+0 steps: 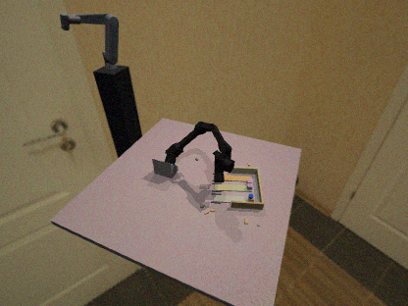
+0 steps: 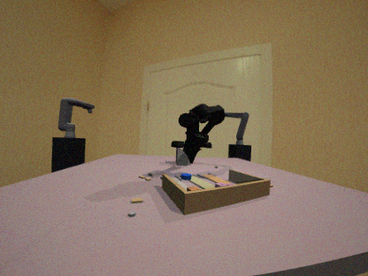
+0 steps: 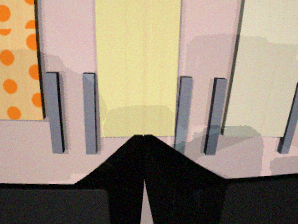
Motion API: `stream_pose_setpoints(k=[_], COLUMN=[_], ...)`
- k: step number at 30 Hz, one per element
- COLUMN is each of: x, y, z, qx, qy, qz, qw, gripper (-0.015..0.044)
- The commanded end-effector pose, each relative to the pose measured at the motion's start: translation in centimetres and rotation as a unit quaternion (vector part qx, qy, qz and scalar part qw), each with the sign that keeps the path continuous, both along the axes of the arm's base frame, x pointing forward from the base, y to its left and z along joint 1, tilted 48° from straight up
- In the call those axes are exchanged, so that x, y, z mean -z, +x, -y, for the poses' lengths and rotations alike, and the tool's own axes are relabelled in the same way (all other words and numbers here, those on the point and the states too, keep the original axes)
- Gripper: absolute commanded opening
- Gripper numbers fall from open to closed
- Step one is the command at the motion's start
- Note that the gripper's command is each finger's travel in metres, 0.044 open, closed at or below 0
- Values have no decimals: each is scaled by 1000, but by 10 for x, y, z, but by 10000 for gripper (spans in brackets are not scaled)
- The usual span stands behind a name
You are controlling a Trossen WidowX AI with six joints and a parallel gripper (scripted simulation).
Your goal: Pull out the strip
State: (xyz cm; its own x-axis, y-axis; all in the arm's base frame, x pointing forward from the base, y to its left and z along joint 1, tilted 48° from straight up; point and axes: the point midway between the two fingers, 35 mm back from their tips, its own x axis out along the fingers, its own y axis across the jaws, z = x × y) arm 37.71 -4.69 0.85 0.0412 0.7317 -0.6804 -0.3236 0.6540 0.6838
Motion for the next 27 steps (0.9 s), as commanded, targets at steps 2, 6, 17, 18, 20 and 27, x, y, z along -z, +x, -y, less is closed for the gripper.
stream_pose_setpoints(k=[2,6,17,18,20,27], x=[7,11,24,25,27,34], y=[0,1,2,2,3,3], z=[-7,-11,-25,-26,-29,-37], qx=[-1,-1,-1,-1,-1,-1], qy=[-1,-1,-1,0,0,0], qz=[-3,-3,-3,-3,-3,-3], qw=[1000,1000,1000,1000,1000,1000], gripper=[0,0,0,0,0,0])
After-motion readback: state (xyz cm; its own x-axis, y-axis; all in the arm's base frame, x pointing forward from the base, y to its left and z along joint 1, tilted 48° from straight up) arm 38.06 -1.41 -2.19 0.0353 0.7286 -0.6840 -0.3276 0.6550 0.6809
